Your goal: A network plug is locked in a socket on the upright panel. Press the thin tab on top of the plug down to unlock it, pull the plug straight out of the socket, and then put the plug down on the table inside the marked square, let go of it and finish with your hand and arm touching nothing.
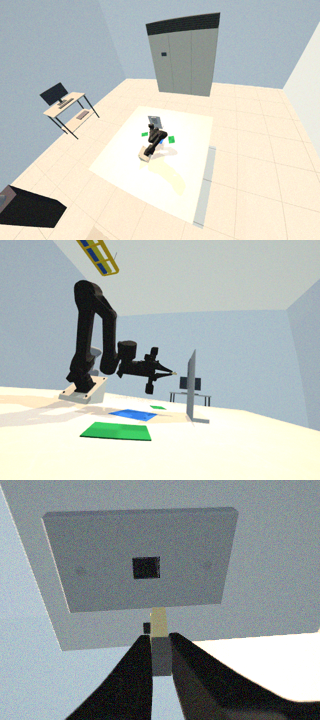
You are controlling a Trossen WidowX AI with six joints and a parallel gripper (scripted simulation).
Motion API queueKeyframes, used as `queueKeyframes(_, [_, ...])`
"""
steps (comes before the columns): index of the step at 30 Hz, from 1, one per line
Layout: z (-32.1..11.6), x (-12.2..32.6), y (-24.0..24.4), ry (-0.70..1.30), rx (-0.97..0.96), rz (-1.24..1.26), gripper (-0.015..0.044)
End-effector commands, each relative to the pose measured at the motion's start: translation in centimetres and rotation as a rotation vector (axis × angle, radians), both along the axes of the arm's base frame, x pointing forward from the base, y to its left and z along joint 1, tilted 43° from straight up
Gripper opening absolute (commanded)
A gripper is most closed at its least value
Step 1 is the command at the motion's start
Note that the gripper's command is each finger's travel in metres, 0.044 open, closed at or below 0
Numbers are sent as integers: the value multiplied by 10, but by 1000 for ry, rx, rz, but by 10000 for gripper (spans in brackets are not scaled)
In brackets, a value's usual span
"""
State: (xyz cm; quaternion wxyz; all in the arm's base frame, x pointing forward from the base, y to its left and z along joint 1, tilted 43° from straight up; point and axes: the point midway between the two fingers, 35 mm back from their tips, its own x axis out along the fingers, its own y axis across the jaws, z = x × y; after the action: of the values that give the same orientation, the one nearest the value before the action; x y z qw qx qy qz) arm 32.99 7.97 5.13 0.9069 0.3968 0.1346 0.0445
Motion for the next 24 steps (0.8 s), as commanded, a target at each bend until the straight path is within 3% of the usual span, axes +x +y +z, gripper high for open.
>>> queueKeyframes(1, [0, -4, -1, 4, 3, -4, 0])
queueKeyframes(24, [20, -10, 19, 4, 2, -2, 0])
